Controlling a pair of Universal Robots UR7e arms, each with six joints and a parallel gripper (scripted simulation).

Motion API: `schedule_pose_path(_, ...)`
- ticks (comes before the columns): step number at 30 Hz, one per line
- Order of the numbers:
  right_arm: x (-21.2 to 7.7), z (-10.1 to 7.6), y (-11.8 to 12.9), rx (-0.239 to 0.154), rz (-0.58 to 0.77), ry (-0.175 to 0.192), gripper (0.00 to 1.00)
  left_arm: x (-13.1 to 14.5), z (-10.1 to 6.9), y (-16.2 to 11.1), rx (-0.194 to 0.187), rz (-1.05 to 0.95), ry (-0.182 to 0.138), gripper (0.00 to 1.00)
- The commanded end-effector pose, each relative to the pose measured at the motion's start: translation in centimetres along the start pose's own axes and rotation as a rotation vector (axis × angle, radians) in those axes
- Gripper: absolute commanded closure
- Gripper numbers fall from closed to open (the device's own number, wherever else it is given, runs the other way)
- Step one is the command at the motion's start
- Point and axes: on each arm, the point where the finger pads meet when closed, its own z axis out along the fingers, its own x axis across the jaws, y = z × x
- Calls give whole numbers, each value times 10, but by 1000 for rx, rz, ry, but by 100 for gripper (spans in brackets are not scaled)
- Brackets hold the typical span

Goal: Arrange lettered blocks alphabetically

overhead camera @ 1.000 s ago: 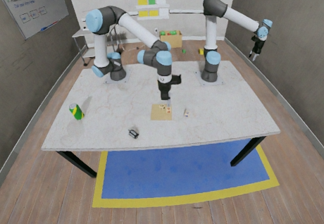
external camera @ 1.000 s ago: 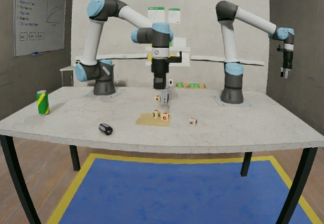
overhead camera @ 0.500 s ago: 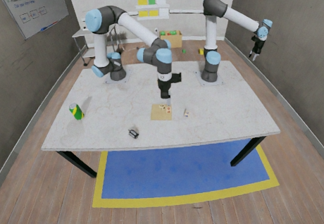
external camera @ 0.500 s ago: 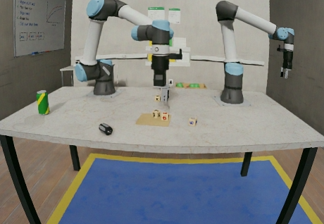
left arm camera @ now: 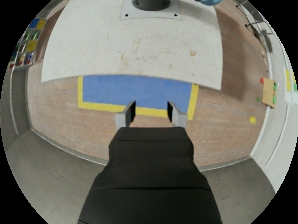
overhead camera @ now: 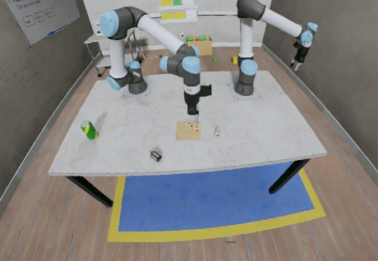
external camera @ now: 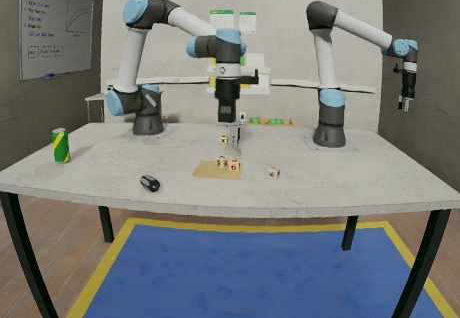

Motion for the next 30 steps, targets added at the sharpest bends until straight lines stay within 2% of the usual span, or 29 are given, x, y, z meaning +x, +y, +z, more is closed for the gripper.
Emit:
schedule_pose_path(1, -1, -1, 1, 1, 15, 1, 0, 0, 0, 0, -1, 0, 0, 0)
schedule_pose_path(6, -5, -1, 8, 1, 131, 1, 0, 0, 0, 0, -1, 0, 0, 0)
schedule_pose_path(13, -17, 0, 29, 2, 408, 0, 0, 0, 0, 0, -1, 0, 0, 0)
schedule_pose_path(15, -17, 0, 29, 2, 408, 0, 0, 0, 0, 0, -1, 0, 0, 0)
schedule_pose_path(19, -23, 1, 39, 2, 528, 0, 0, 0, 0, 0, -1, 0, 0, 0)
schedule_pose_path(23, -25, 1, 42, 2, 574, 0, 0, 0, 0, 0, -1, 0, 0, 0)
schedule_pose_path(30, -25, 1, 43, 2, 576, 0, 0, 0, 0, 0, -1, 0, 0, 0)
